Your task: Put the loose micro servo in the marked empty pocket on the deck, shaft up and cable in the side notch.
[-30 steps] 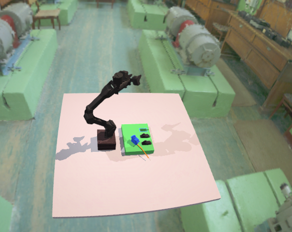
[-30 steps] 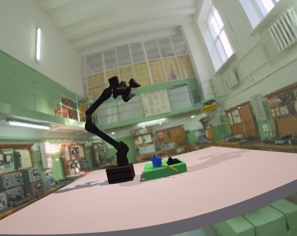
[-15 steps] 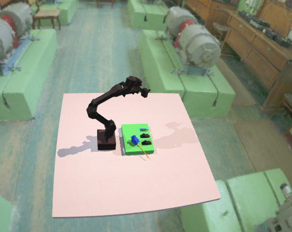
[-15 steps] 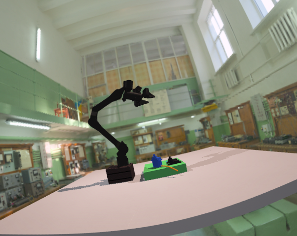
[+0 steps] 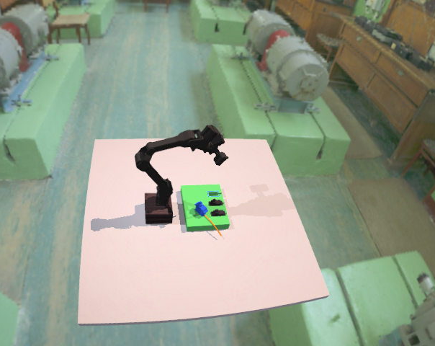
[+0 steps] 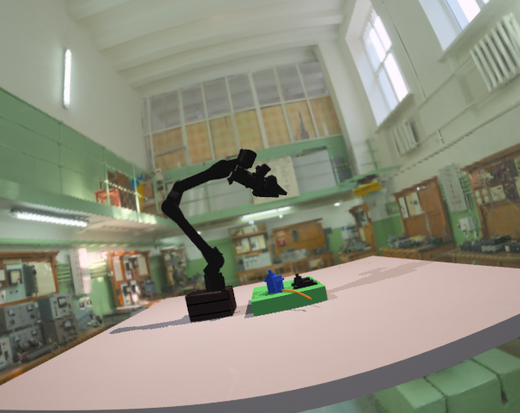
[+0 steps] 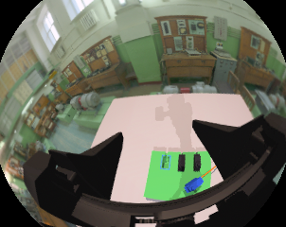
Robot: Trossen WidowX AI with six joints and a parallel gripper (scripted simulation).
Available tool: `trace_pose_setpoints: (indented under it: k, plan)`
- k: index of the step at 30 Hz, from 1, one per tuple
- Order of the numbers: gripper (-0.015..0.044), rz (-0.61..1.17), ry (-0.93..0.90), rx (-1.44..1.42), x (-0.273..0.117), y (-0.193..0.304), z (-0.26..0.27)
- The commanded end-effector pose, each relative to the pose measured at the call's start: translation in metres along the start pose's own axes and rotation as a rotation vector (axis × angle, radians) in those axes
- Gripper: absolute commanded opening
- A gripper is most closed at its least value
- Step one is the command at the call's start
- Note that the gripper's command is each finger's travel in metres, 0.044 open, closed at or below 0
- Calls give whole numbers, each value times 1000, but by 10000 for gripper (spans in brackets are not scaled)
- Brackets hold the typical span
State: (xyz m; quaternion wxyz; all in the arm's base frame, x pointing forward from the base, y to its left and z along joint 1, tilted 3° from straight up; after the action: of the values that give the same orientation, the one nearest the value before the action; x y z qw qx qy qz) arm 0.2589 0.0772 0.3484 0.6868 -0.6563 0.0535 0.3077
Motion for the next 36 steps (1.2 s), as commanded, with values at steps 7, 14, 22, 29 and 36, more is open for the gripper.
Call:
trace_pose_setpoints:
  k: [7,14,22,29,36]
  plan:
    - [440,208,143,255,36,48,-41]
    - [440,334,250,428,51,83,-67]
    - [440,469,385,625,58,126,-94]
    - [440,581,512,792,57,164,-114]
    - [440,690,650,960,49,202,-134]
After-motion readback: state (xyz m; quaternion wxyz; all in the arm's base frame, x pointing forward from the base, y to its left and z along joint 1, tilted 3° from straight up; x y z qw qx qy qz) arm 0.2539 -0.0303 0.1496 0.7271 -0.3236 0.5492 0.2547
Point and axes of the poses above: the point midway between the two fingers, 35 mm back from their tips, its own x axis out along the fingers, its own z axis across the jaws, y = z × x, the point moved 1 cm from there along -x, back along the fingers, and after that the axes turned 2 degrees about x, right-handed, at the moved point
